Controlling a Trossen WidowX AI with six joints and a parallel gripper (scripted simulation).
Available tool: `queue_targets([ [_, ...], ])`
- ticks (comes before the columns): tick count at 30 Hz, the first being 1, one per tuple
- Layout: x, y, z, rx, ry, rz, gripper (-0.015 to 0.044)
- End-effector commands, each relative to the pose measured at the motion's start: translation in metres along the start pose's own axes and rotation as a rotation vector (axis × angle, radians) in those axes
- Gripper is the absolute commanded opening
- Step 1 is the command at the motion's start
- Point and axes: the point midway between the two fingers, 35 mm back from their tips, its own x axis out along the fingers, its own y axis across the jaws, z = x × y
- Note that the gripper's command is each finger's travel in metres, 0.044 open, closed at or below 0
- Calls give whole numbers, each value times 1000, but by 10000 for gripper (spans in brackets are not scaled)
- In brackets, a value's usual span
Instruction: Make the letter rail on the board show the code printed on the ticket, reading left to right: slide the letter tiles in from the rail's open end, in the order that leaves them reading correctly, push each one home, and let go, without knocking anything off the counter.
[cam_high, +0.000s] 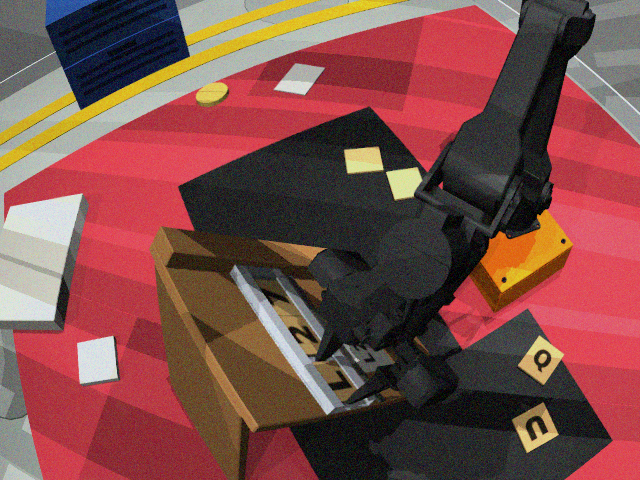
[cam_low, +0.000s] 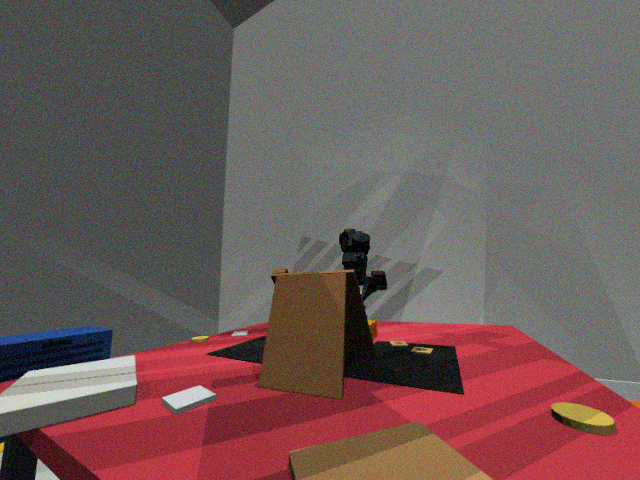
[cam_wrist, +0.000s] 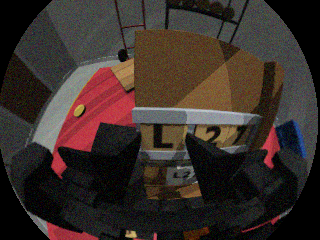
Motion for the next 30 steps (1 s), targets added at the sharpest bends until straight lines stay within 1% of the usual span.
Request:
queue_targets([
  [1, 1, -2, -2, -7, 3, 2, 0],
  [3, 1, -3, -2, -7, 3, 2, 0],
  [14, -4, -2, 0, -6, 3, 2, 289],
  [30, -23, -1, 0, -6, 5, 2, 295],
])
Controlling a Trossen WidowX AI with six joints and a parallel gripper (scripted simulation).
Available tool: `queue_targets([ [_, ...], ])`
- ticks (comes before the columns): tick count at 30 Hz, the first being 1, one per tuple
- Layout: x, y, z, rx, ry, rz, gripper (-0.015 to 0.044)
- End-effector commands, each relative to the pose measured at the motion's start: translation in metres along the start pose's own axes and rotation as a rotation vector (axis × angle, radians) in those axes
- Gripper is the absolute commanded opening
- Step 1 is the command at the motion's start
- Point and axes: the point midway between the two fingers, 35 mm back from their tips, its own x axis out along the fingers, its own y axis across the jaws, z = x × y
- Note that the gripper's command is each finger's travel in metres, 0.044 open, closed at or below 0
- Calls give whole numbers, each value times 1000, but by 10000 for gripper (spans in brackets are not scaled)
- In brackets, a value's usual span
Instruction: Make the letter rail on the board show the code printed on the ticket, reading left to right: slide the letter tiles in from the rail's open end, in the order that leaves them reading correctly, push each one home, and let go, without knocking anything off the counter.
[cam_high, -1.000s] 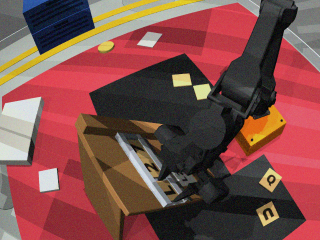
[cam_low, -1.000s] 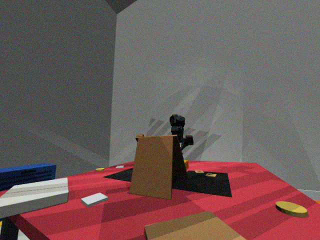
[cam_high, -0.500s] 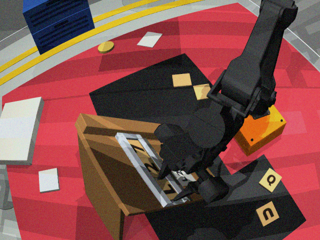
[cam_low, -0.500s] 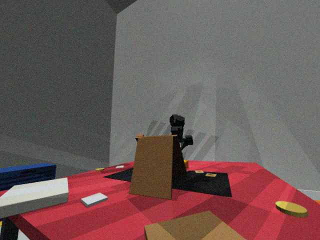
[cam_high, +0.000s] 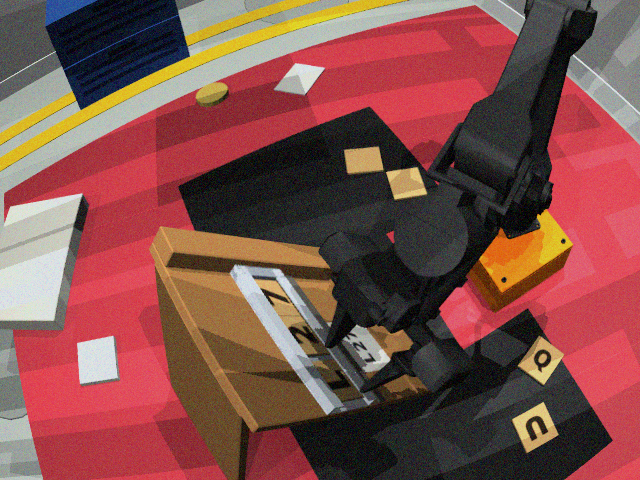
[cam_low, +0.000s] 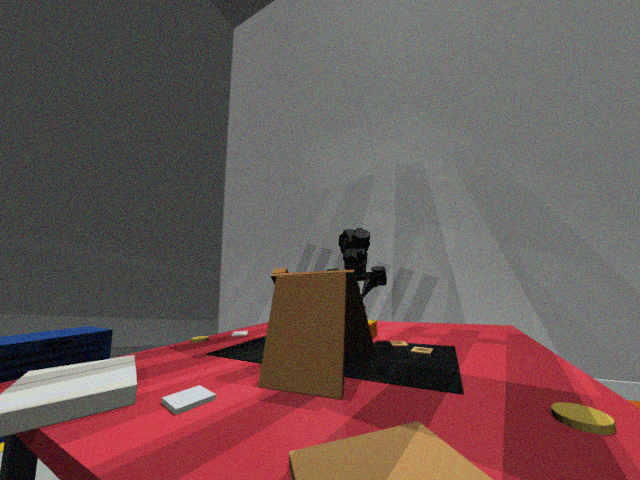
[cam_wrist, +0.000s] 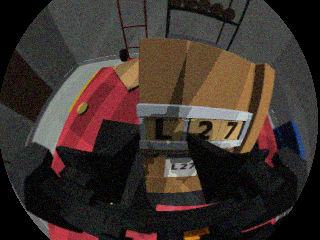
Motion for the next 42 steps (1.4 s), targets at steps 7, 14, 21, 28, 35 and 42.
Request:
queue_targets([
  [7, -9, 0, 0, 6, 0, -3, 295],
  [14, -16, 1, 0, 6, 1, -3, 295],
  [21, -23, 0, 0, 6, 1, -3, 295],
  [28, -22, 1, 0, 0, 2, 1, 164],
  [35, -22, 1, 0, 0, 2, 1, 0],
  [42, -22, 1, 1, -1, 8, 1, 0],
])
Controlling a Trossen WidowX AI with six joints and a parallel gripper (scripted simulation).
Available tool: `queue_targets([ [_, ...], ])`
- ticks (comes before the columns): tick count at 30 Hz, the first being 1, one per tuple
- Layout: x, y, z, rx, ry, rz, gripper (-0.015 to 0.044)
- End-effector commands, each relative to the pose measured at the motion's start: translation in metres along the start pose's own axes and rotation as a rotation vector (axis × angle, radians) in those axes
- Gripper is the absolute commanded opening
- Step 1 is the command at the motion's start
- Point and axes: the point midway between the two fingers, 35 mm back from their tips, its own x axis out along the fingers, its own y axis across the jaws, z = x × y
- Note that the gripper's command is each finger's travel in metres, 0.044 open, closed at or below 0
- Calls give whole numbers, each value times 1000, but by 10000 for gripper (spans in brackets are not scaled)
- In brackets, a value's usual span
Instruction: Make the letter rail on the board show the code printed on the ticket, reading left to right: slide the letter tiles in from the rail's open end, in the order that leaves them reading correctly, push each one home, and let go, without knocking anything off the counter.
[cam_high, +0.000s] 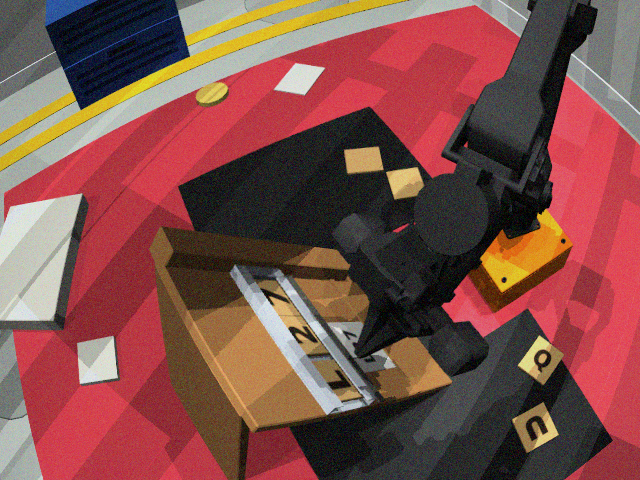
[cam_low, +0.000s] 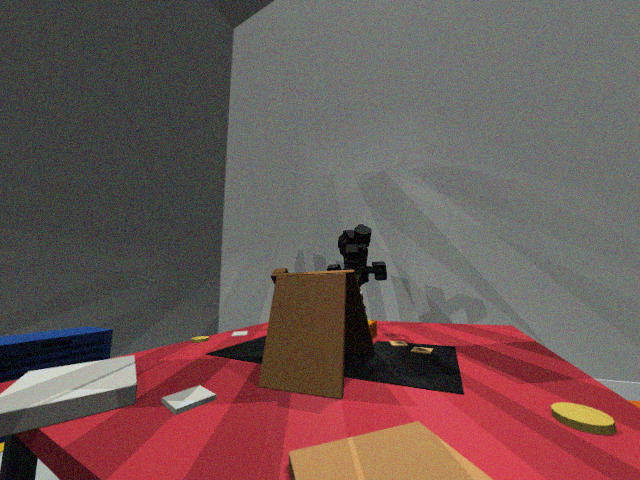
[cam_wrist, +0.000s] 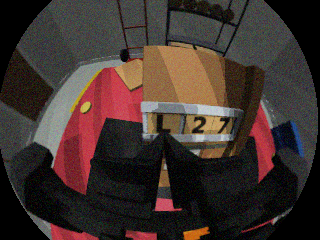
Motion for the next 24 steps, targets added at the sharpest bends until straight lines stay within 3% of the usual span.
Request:
queue_targets([
  [1, 1, 2, 2, -3, 24, 1, 0],
  [18, 18, 32, 21, 5, 661, 2, 0],
  [24, 19, 32, 21, 9, 686, 1, 0],
])
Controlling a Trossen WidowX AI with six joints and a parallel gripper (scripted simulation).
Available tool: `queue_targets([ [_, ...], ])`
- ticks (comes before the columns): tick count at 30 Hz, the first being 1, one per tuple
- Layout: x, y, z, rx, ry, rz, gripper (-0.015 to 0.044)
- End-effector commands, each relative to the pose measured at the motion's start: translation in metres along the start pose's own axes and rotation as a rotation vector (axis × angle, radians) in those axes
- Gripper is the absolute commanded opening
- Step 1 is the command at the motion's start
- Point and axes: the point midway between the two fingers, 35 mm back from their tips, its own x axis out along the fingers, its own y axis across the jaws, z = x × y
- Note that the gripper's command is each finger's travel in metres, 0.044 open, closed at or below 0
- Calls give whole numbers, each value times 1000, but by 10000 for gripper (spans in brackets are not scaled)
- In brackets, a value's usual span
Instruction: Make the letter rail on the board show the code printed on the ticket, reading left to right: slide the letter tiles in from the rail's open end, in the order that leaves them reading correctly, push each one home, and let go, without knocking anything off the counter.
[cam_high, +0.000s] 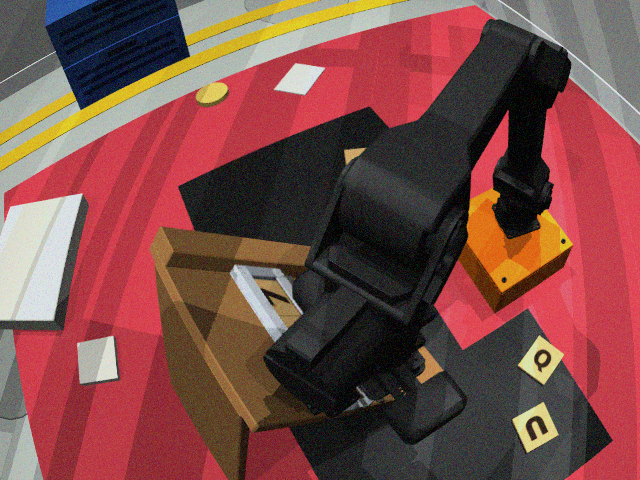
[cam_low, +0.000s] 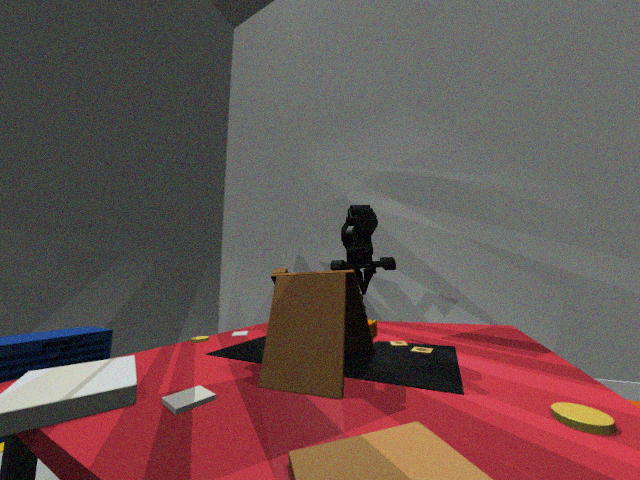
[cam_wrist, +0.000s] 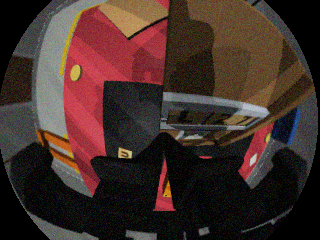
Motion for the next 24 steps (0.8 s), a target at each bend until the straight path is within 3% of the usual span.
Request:
queue_targets([
  [1, -1, 1, 1, 9, 8, 5, 0],
  [24, 9, 1, 8, 9, 7, 5, 0],
])
